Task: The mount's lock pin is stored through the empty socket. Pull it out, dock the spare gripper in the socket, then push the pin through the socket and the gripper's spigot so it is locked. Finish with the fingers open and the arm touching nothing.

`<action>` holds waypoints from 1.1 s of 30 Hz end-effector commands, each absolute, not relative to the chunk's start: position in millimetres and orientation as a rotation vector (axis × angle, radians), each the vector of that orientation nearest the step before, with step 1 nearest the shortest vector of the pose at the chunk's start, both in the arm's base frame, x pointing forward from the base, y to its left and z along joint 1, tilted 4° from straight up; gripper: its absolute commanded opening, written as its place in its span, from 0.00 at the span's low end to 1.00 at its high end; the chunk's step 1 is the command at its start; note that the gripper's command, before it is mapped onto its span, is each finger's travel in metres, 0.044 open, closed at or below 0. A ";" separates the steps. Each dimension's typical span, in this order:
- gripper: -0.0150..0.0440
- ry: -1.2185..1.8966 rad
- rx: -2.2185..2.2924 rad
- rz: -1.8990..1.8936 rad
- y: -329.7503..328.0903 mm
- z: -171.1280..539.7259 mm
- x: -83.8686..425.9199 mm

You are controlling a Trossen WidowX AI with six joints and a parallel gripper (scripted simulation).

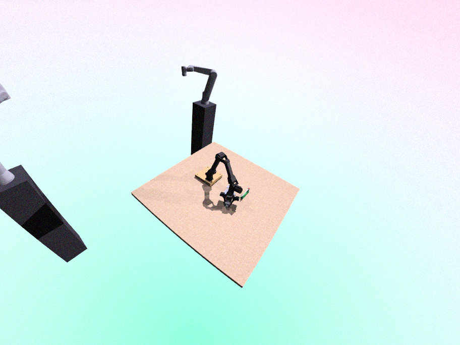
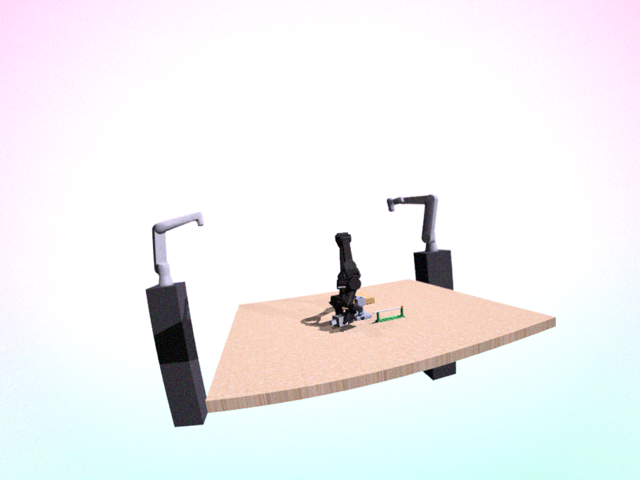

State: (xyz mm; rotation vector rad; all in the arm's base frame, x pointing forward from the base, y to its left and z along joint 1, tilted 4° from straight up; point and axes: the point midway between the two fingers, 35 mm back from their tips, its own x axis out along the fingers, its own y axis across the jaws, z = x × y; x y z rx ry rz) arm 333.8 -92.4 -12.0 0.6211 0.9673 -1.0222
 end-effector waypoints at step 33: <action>0.25 0.966 0.625 -1.028 -96.6 101.1 335.4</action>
